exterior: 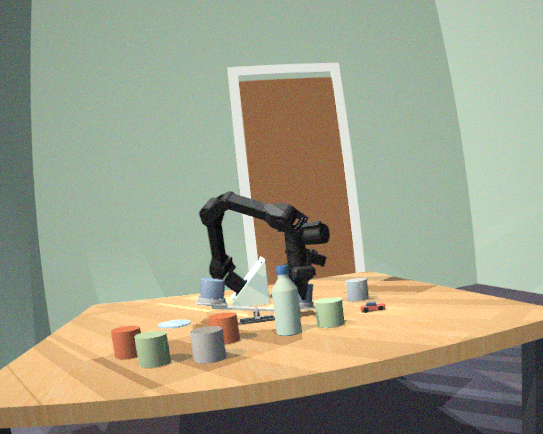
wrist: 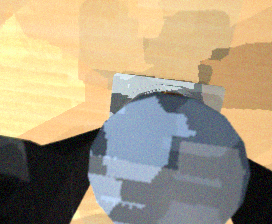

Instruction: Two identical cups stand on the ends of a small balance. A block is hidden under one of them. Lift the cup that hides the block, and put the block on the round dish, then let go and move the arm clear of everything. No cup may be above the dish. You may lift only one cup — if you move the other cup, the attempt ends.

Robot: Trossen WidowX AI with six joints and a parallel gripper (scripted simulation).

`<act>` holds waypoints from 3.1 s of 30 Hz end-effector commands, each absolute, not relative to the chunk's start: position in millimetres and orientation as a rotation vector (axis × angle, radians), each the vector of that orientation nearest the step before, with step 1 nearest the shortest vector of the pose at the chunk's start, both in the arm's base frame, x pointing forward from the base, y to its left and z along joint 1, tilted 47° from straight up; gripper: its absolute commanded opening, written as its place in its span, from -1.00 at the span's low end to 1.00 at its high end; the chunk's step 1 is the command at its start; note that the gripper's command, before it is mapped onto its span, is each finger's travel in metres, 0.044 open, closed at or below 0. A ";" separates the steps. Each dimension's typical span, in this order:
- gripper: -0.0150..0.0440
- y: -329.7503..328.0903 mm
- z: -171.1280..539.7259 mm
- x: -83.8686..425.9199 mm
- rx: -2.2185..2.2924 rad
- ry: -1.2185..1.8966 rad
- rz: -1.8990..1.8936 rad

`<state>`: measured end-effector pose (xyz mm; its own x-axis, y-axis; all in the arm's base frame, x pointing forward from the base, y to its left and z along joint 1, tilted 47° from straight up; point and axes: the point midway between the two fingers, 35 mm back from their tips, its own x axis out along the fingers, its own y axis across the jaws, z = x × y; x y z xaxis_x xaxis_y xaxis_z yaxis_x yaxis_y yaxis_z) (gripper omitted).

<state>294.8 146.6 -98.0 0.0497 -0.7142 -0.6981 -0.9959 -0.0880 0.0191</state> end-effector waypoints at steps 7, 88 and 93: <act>-0.49 159.0 -89.8 297.0 -1.862 1.700 0.782; -0.49 233.8 -15.2 289.0 -1.894 1.659 0.824; -0.49 237.8 -10.1 287.4 -1.896 1.657 0.826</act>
<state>289.0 231.1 -15.4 0.0739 -0.7021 -0.7083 -0.9889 -0.1433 0.0388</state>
